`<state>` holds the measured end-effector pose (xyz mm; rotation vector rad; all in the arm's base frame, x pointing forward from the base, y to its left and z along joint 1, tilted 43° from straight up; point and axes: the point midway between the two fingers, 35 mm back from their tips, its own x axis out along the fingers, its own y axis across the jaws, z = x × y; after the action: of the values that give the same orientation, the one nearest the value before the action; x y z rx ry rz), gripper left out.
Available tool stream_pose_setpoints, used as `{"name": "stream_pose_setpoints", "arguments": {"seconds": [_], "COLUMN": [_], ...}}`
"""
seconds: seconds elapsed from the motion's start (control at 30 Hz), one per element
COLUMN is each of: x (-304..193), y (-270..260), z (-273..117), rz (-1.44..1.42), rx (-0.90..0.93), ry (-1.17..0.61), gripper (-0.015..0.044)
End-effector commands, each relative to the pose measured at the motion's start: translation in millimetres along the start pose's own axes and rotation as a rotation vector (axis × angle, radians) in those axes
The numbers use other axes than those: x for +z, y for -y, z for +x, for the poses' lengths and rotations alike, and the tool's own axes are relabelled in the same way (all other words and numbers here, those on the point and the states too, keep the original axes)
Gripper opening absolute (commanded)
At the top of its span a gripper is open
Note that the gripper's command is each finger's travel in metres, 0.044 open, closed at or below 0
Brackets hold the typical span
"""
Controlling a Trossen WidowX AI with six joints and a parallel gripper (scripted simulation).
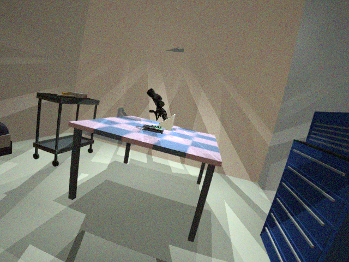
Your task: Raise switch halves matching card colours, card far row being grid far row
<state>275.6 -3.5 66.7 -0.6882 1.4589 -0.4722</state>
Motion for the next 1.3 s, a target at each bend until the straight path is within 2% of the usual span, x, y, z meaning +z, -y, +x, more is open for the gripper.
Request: {"name": "stream_pose_setpoints", "arguments": {"seconds": [0.0,0.1,0.33,0.77,1.27], "x": [1,0,0,0,0], "y": [4,4,4,4,4], "z": [6,31,42,57,57], "rz": [-0.005,-0.005,-0.005,-0.005,-0.005], "rx": [-0.001,-0.003,-0.004,-0.005,-0.005], "ry": [0.010,0.029,0.030,0.030,0.030], "gripper": [0.0000,0.0000,0.0000,0.0000,0.0000]}}
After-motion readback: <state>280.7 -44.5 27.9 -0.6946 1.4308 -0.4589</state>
